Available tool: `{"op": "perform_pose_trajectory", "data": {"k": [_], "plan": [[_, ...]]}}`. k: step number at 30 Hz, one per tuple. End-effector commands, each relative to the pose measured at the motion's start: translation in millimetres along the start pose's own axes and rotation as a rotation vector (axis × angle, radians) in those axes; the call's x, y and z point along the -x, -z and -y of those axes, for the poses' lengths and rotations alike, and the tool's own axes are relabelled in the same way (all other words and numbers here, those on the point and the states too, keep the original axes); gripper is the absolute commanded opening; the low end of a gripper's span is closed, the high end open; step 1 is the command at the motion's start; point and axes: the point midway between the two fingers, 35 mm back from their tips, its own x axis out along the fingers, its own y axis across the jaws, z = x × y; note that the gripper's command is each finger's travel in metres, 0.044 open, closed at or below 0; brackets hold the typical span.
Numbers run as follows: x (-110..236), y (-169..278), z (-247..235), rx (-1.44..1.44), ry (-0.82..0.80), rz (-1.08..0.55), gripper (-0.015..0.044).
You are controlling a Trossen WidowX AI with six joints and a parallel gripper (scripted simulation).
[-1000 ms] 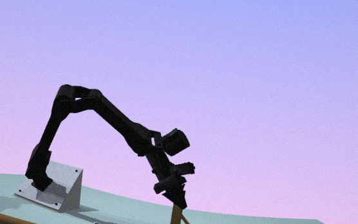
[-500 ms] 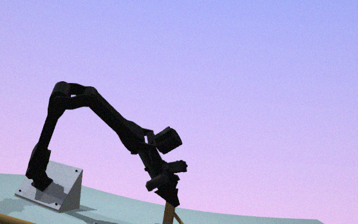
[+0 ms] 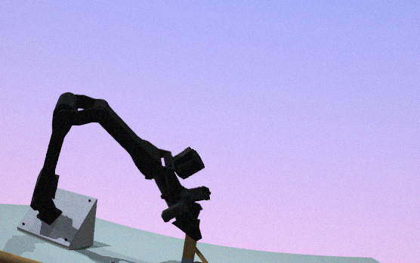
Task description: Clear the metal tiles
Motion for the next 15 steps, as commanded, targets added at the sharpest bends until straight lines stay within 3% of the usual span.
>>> {"op": "perform_pose_trajectory", "data": {"k": [1, 15], "plan": [[9, 4, -3, -0.001, -0.006, 0.013, 0.0], [22, 22, -3, -0.001, -0.007, 0.015, 0.0]]}}
